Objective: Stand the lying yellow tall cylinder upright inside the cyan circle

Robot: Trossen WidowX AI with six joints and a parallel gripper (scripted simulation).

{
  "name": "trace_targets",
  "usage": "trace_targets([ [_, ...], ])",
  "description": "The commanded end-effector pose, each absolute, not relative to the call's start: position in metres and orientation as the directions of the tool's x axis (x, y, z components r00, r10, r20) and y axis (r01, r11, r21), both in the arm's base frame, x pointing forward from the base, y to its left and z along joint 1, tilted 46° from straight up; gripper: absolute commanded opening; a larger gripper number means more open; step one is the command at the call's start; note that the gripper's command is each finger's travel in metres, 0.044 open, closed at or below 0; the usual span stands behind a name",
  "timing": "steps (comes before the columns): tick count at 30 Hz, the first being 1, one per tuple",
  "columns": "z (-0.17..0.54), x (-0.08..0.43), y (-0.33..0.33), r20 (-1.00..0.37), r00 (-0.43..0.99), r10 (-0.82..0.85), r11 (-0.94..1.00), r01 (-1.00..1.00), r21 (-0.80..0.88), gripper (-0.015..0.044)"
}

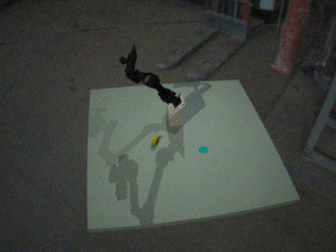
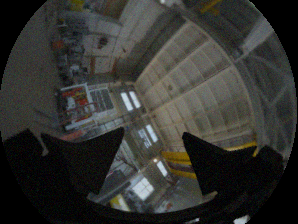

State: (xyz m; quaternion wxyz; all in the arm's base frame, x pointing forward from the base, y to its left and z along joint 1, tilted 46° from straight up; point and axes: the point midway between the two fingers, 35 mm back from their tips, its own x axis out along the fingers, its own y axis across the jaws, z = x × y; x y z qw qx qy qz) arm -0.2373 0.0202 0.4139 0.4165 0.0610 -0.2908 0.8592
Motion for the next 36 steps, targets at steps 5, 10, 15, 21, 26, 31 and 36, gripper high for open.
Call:
trace_targets([
  [5,0.42,-0.244,-0.02,0.377,-0.752,0.541,-0.593,-0.659,-0.463,0.0309],
  [10,0.412,-0.253,-0.076,0.345,-0.865,0.364,-0.706,-0.498,-0.503,0.0309],
  [15,0.4,-0.25,-0.133,0.301,-0.939,0.169,-0.78,-0.314,-0.541,0.0309],
  [21,0.382,-0.229,-0.199,0.233,-0.97,-0.074,-0.81,-0.078,-0.581,0.0309],
  [26,0.364,-0.198,-0.249,0.164,-0.949,-0.27,-0.786,0.119,-0.607,0.0309],
  [31,0.344,-0.157,-0.291,0.086,-0.889,-0.45,-0.718,0.303,-0.627,0.0309],
  [36,0.322,-0.108,-0.322,0.0,-0.797,-0.604,-0.613,0.464,-0.639,0.0309],
])
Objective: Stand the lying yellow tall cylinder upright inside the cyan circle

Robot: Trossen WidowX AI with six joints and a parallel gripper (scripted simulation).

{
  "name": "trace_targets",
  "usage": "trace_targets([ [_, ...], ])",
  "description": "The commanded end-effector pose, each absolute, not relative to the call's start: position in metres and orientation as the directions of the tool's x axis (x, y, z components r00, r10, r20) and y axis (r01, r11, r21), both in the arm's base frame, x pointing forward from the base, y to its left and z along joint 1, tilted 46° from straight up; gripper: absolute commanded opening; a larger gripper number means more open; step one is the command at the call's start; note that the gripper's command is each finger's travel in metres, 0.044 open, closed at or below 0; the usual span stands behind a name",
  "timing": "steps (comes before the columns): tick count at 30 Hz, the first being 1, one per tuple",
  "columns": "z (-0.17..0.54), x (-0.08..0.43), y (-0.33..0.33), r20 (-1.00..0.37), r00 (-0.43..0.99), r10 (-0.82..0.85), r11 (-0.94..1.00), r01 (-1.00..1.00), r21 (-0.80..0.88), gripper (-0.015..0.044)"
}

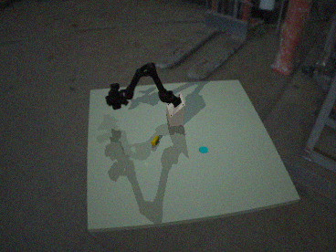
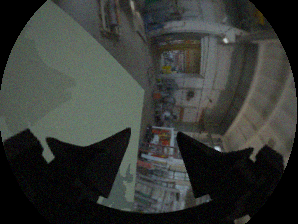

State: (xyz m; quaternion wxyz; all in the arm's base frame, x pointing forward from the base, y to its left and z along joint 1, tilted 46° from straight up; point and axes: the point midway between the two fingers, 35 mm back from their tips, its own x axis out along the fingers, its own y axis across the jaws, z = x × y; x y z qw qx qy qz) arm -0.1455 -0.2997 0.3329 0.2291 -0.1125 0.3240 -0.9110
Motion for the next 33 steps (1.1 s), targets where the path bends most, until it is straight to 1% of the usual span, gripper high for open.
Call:
trace_targets([
  [1,0.317,-0.098,-0.327,-0.017,-0.776,-0.631,-0.589,0.493,-0.64,0.0309],
  [8,0.285,-0.021,-0.347,-0.147,-0.605,-0.782,-0.39,0.659,-0.643,0.0309],
  [16,0.248,0.067,-0.34,-0.297,-0.396,-0.869,-0.132,0.764,-0.632,0.0309],
  [25,0.209,0.152,-0.298,-0.456,-0.19,-0.87,0.15,0.778,-0.61,0.0309],
  [33,0.181,0.204,-0.24,-0.576,-0.063,-0.815,0.364,0.717,-0.595,0.0309],
])
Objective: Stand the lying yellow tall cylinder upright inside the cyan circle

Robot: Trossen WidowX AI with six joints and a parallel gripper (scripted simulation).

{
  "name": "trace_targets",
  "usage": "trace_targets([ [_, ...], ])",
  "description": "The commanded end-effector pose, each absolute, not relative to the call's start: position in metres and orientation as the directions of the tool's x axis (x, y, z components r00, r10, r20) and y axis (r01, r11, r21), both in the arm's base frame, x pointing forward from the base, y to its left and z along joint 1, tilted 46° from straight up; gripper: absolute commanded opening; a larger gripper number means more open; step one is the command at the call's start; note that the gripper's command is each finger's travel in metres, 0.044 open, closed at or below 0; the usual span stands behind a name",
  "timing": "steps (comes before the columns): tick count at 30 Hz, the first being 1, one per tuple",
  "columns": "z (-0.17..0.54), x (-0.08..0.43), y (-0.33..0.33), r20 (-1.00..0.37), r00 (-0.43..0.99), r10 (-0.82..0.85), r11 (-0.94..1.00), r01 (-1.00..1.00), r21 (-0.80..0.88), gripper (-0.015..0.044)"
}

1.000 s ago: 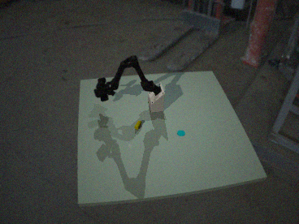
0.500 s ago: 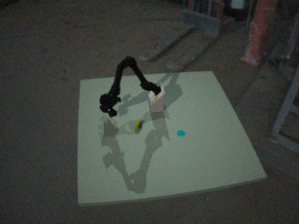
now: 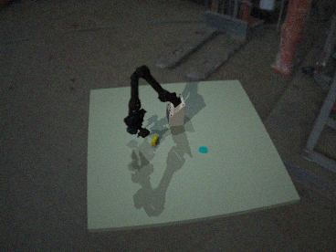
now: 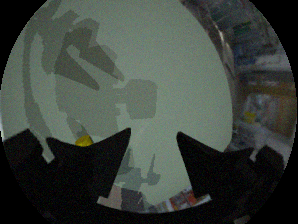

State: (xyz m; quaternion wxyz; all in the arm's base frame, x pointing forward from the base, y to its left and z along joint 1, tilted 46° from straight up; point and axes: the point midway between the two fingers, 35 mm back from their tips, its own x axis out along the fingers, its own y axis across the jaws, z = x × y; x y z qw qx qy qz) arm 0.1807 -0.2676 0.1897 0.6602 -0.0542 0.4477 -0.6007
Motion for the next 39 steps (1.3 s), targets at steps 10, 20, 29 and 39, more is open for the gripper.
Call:
trace_targets([
  [10,0.157,0.235,-0.156,-0.68,0.006,-0.733,0.558,0.577,-0.597,0.0309],
  [20,0.152,0.237,-0.137,-0.697,0.011,-0.717,0.593,0.535,-0.602,0.0309],
  [29,0.078,0.237,-0.214,-0.692,0.011,-0.722,0.589,0.535,-0.606,0.0309],
  [39,0.078,0.237,-0.214,-0.692,0.011,-0.722,0.589,0.535,-0.606,0.0283],
])
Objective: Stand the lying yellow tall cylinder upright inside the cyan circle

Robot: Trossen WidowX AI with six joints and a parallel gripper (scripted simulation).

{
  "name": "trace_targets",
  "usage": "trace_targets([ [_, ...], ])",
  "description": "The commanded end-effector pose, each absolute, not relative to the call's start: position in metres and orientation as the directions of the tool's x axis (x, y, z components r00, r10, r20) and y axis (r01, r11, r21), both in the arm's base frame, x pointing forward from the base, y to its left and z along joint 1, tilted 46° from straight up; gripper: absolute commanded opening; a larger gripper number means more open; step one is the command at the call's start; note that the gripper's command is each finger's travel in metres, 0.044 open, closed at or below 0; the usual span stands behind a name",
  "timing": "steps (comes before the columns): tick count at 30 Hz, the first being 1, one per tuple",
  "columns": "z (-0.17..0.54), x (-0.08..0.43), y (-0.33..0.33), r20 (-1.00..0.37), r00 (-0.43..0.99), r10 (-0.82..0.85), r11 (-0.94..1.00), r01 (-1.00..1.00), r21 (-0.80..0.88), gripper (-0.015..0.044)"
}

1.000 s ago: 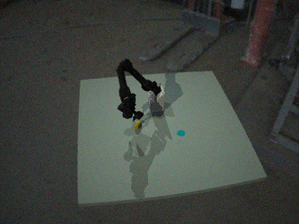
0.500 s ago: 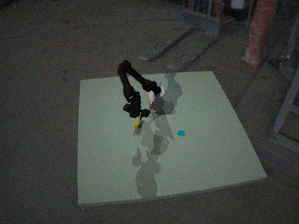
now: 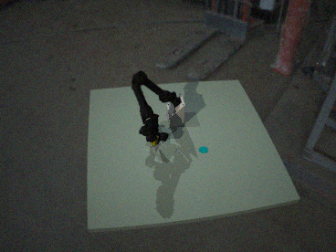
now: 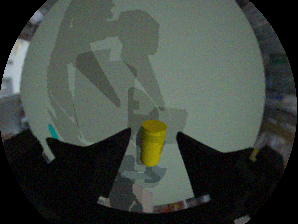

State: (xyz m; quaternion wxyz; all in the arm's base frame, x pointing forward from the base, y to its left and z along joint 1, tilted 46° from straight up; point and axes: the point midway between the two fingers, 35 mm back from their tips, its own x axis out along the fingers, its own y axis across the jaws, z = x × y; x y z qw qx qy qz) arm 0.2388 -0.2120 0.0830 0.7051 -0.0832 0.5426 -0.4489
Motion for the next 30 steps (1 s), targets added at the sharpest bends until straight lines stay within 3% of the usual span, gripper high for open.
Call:
trace_targets([
  [1,0.078,0.237,-0.214,-0.692,0.011,-0.722,0.589,0.535,-0.606,0.0257],
  [7,0.078,0.237,-0.214,-0.692,0.011,-0.722,0.589,0.535,-0.606,0.0105],
  [30,0.113,0.244,-0.174,-0.703,0.01,-0.711,0.596,0.537,-0.596,0.0105],
])
